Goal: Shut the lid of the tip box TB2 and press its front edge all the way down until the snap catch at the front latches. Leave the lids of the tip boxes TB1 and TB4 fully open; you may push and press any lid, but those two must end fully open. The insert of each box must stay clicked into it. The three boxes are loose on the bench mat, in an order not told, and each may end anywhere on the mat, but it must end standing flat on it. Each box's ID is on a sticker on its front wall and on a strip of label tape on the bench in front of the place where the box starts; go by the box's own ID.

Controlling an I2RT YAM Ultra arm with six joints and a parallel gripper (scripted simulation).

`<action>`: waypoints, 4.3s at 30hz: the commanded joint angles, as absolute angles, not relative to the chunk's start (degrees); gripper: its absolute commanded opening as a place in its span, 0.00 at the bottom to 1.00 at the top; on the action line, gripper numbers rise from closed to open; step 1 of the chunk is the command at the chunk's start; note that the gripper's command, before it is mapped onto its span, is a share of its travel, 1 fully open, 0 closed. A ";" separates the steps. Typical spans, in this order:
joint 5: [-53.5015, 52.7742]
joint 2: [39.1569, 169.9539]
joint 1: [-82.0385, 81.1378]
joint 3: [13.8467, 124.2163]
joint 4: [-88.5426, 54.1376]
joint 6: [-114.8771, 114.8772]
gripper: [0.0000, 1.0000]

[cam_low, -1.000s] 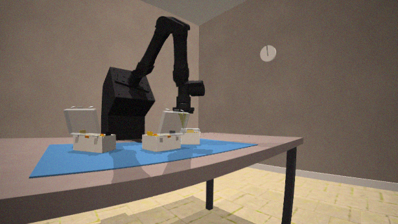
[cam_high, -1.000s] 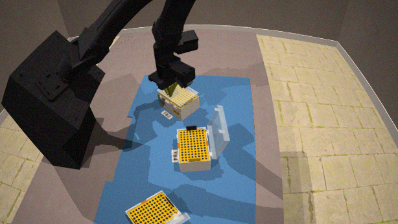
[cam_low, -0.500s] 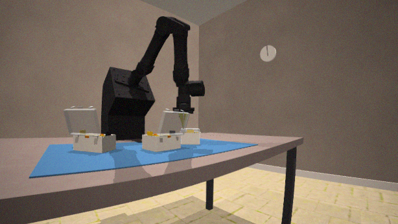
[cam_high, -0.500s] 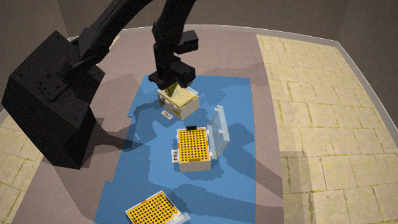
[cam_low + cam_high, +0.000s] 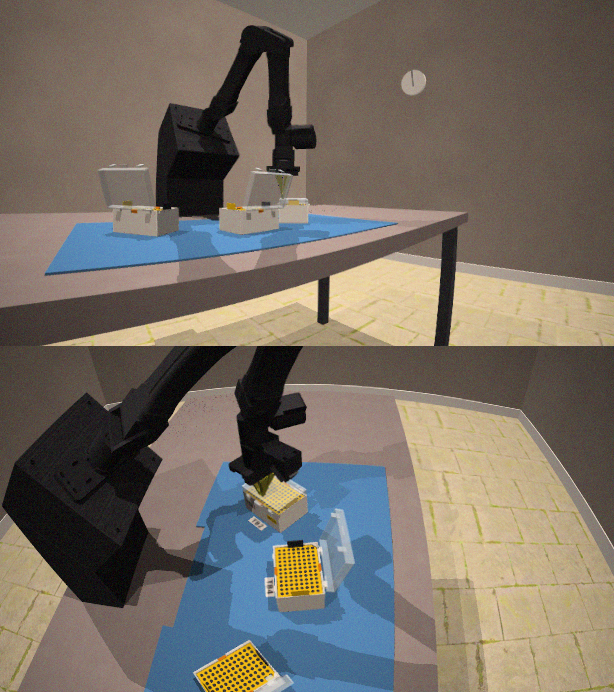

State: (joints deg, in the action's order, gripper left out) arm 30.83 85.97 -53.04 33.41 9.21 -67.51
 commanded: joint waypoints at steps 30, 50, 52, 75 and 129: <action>29.79 88.23 -51.92 33.78 12.22 -67.01 0.00; 29.79 88.23 -51.92 33.78 12.21 -67.01 0.00; 29.79 88.23 -51.92 33.78 12.21 -67.01 0.00; 29.79 88.23 -51.92 33.78 12.21 -67.01 0.00; 35.47 73.50 -59.86 32.57 -4.84 -73.61 0.00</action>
